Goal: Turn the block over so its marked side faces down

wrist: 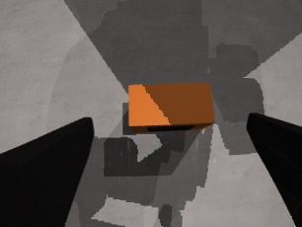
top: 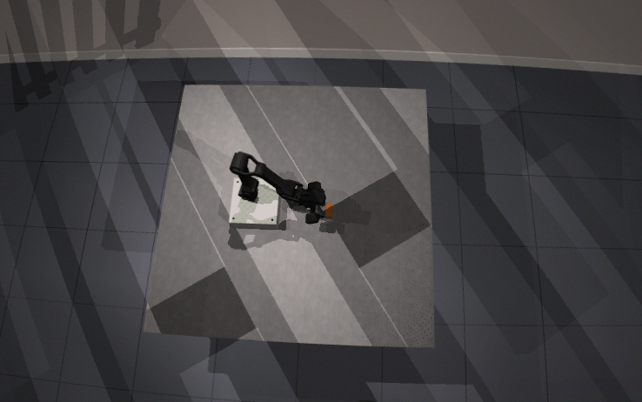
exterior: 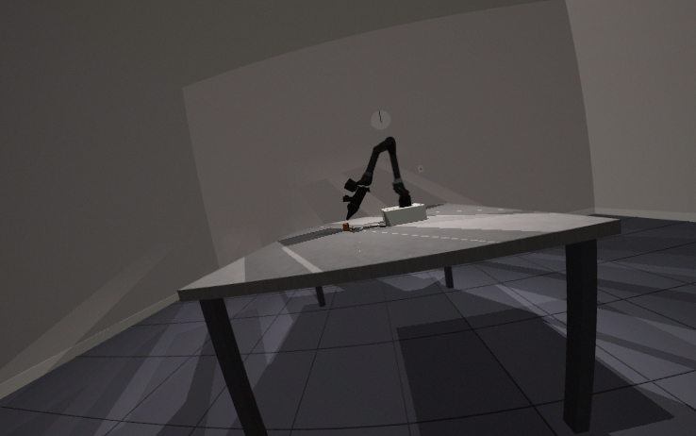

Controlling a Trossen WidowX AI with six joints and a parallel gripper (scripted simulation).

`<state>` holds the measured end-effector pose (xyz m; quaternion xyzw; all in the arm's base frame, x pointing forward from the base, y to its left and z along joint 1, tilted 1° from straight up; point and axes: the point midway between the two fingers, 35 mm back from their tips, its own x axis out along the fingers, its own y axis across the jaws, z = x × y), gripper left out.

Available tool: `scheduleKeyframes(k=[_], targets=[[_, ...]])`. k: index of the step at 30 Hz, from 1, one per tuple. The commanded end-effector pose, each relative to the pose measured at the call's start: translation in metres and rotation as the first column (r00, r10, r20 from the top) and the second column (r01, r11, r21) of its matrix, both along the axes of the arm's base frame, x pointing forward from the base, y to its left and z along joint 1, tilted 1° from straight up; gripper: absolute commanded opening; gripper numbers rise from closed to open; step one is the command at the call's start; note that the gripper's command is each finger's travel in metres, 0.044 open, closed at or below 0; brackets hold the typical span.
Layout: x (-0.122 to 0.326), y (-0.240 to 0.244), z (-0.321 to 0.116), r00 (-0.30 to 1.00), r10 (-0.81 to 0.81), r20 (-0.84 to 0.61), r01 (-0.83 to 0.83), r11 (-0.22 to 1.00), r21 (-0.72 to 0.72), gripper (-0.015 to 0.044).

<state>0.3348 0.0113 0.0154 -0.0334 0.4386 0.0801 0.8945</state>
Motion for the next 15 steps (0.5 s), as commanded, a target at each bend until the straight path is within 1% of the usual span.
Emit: scheduleKeyframes(k=[1,5,10,15], targets=[[-0.003,-0.001,0.019,1.000,0.008,-0.023,-0.008,1.000,-0.023,0.0440],[-0.001,-0.001,0.019,0.999,0.006,-0.045,-0.008,1.000,-0.025,0.0440],[0.017,0.000,0.024,0.979,-0.002,-0.205,-0.008,0.999,-0.045,0.0440],[0.030,0.002,0.032,0.931,-0.012,-0.364,-0.015,0.997,-0.071,0.0440]])
